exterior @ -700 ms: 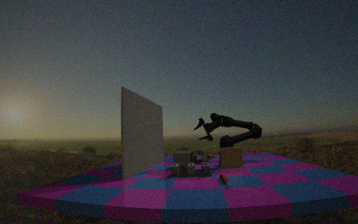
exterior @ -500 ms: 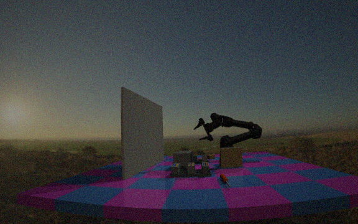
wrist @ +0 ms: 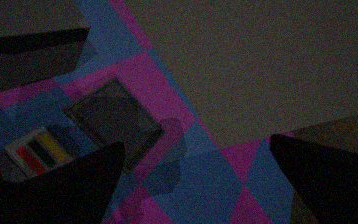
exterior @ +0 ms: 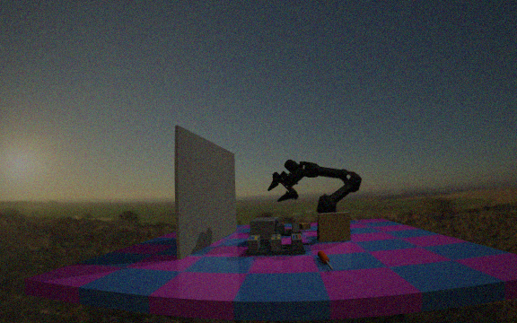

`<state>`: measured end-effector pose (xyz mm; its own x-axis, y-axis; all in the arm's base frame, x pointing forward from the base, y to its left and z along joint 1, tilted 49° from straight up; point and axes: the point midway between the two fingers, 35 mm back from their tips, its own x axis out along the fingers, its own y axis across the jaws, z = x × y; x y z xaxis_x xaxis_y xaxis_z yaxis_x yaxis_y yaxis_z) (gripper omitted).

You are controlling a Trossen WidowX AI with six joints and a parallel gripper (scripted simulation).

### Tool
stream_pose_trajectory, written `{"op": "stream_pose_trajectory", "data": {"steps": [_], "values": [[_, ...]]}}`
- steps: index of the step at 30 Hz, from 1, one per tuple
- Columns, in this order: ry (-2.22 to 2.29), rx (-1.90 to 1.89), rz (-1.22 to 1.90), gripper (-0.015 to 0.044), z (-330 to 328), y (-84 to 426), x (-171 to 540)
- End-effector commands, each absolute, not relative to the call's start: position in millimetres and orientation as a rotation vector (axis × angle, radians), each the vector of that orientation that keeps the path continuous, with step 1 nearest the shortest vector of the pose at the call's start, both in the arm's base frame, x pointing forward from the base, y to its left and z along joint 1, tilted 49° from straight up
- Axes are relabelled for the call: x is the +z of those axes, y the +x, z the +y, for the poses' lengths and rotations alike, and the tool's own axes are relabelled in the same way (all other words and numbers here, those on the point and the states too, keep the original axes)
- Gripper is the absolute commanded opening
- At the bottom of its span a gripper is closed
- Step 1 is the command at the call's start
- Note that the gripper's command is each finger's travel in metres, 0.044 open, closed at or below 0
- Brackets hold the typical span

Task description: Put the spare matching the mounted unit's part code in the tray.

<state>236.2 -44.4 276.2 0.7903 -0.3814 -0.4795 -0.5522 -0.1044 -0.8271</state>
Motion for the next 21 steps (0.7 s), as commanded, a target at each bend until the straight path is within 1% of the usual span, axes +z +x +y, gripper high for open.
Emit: {"op": "stream_pose_trajectory", "data": {"steps": [1, 11, 21], "values": [[-1.531, 0.182, 0.841, 0.044, -36.5, 256.8, 266.8], [-1.054, 0.055, 1.17, 0.044, -4.0, 313.3, 220.6], [-0.738, -0.31, 1.402, 0.044, 37.2, 355.2, 152.5]]}}
